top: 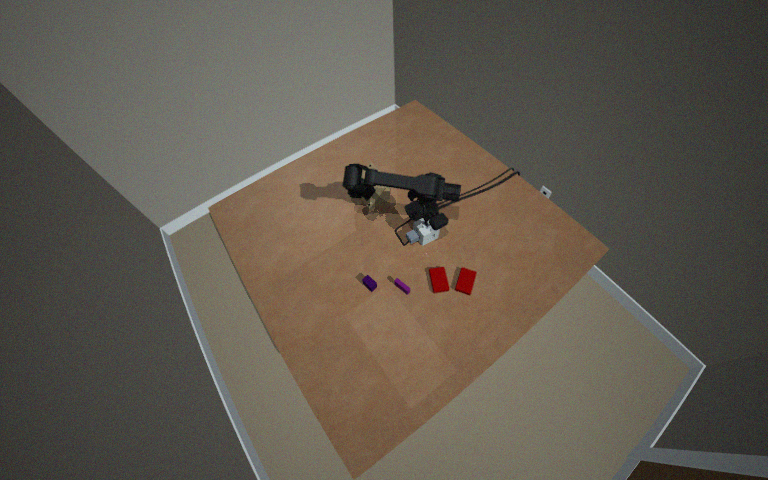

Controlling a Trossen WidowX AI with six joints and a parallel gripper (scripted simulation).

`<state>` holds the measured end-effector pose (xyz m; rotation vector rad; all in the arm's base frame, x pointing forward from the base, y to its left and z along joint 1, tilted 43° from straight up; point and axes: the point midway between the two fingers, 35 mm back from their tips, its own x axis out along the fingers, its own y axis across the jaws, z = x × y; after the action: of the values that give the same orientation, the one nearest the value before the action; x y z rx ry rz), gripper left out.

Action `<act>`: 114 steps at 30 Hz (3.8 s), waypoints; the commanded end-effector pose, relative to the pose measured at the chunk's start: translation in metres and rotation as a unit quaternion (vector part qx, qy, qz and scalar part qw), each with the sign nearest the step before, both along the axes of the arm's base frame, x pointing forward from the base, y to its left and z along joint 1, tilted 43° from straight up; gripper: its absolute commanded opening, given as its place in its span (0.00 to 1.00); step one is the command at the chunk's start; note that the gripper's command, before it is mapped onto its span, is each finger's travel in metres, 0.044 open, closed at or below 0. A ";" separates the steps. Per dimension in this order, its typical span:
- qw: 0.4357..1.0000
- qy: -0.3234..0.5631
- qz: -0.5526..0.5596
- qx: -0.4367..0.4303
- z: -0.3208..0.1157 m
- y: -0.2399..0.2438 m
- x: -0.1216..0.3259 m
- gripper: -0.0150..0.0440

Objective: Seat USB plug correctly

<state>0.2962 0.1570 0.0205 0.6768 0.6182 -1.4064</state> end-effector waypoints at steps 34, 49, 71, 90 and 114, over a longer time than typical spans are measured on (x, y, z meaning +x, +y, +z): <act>1.000 0.000 0.000 0.000 0.015 0.014 -0.002 0.25; 1.000 0.000 0.000 0.000 0.022 0.020 -0.002 0.25; 0.970 0.163 0.180 -0.020 0.020 0.018 -0.003 0.25; 0.880 0.318 0.351 -0.037 0.020 0.018 -0.003 0.25; 0.690 0.485 0.534 -0.054 0.020 0.018 -0.003 0.25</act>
<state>0.2935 0.1748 0.0410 -0.5662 1.4115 -0.5769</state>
